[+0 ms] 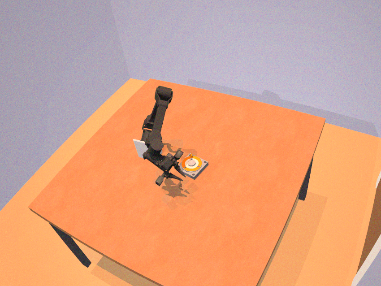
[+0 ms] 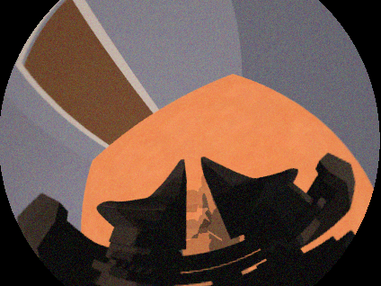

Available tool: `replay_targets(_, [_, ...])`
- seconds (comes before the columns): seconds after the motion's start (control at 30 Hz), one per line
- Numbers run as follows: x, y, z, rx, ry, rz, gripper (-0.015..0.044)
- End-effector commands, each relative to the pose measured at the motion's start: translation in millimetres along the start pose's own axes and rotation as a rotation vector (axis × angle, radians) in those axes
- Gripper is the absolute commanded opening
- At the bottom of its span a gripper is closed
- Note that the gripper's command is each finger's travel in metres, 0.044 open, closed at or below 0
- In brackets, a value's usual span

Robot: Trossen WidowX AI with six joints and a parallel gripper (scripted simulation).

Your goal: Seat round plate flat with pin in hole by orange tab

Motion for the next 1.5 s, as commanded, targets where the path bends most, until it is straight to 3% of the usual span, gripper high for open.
replay_targets(0.0, [-31.0, 2.6, 65.6, 0.120, -0.043, 0.322, 0.0000])
replay_targets(0.57, [-31.7, -15.5, 144.7, 0.238, -0.021, 0.668, 0.0000])
replay_targets(1.07, [-4.8, -39.9, 234.8, 0.368, 0.074, 1.043, 0.0000])
replay_targets(1.47, [-6.2, -40.1, 236.7, 0.370, 0.076, 1.049, 0.0000])
Point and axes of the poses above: the point midway between the two fingers, 35 mm back from their tips, its own x axis back along the fingers, its own z axis across the jaws, y = z × x, the point moved 8 cm from there along x, back along the fingers, and after that the axes turned 15 degrees about x, right-handed, at the moved point
